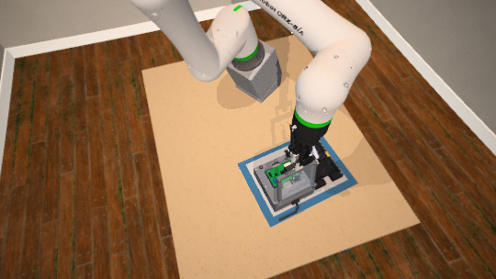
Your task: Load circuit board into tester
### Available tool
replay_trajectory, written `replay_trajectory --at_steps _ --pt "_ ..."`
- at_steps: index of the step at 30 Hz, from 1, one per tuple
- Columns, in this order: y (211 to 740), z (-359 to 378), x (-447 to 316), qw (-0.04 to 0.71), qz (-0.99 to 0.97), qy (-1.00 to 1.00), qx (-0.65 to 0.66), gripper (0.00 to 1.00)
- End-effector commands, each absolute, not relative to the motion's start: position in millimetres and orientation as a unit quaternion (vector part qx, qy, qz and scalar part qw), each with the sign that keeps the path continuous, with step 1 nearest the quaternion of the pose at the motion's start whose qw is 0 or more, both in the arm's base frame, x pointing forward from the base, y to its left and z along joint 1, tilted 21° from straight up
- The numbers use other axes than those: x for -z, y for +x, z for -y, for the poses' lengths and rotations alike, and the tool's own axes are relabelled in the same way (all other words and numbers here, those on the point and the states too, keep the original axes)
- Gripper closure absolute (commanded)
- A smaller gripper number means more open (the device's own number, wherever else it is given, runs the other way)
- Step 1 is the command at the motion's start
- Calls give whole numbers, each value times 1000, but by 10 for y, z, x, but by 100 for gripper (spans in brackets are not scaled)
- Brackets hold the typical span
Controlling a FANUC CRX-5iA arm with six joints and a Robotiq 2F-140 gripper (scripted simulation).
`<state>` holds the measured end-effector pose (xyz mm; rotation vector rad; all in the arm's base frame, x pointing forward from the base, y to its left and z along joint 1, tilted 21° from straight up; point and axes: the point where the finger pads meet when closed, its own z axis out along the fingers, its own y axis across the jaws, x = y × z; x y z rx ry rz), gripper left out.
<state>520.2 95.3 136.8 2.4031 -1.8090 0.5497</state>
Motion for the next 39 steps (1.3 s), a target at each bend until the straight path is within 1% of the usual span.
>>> replay_trajectory --at_steps 1,39 --pt "5169 -941 -1356 42 591 785 -179 100" --pt "4672 -696 -1036 42 591 785 -179 100"
